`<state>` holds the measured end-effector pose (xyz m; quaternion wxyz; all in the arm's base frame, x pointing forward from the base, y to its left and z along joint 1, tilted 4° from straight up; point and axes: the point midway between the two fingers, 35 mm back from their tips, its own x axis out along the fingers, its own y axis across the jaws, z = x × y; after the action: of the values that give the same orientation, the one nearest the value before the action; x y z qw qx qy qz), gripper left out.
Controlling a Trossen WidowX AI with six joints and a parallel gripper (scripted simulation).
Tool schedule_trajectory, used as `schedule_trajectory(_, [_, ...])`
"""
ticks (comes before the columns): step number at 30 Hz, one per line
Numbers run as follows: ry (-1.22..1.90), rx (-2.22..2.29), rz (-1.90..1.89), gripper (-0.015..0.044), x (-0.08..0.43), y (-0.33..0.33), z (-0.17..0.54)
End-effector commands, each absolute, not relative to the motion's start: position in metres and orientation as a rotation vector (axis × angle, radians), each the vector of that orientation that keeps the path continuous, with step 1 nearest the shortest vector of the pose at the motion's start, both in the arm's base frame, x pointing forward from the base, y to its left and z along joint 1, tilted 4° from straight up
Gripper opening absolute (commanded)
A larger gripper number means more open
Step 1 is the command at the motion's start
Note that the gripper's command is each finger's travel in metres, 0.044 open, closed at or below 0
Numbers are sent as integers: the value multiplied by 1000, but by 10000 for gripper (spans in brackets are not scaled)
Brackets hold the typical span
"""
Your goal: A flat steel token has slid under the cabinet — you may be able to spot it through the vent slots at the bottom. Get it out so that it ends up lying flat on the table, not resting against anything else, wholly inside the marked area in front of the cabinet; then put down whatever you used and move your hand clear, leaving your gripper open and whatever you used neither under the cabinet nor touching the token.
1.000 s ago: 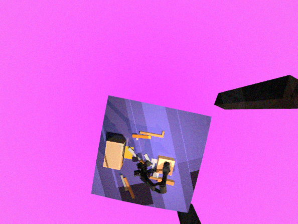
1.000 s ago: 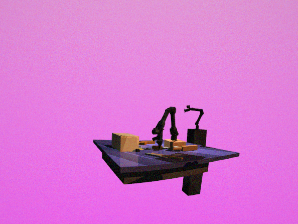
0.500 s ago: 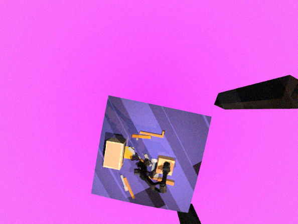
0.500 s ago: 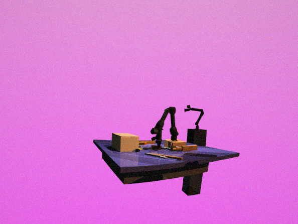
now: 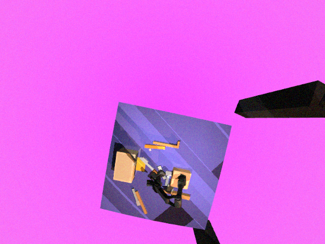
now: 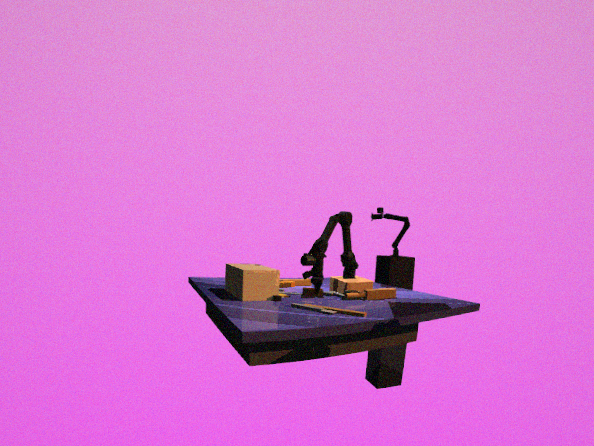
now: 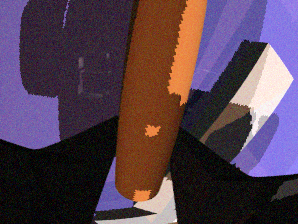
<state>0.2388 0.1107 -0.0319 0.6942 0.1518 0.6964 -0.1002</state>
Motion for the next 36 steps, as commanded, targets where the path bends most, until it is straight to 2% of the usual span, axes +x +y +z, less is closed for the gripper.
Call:
schedule_trajectory(1, [1549,339,-227,0,241,106,-31])
schedule_trajectory(36, [1548,337,-229,0,254,73,-34])
